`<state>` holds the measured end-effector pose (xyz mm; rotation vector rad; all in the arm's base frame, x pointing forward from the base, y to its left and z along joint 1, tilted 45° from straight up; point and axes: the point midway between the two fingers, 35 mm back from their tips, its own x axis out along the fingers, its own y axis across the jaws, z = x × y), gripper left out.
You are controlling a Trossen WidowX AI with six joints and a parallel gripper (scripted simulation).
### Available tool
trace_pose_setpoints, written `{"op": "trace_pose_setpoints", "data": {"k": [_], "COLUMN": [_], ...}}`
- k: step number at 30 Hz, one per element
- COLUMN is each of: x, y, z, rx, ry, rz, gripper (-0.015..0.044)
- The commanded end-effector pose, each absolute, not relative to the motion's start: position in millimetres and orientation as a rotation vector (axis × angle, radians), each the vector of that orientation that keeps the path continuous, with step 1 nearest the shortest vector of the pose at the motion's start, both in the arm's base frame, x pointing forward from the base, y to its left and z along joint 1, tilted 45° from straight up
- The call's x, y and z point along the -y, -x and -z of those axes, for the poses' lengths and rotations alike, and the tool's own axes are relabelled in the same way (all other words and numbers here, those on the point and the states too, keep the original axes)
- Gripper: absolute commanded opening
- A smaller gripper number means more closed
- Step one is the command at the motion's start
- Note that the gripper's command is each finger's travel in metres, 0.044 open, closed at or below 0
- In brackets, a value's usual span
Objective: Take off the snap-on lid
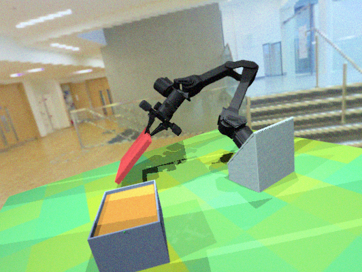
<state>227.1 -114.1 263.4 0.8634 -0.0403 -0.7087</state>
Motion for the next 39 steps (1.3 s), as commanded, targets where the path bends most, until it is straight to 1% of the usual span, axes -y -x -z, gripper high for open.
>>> {"op": "trace_pose_setpoints", "data": {"k": [1, 39], "x": [115, 136], "y": [-229, -231], "z": [-261, -240], "rx": [0.037, 0.039], "ry": [-0.863, -0.861], "rz": [0.697, 0.696], "gripper": [0.0, 0.0]}}
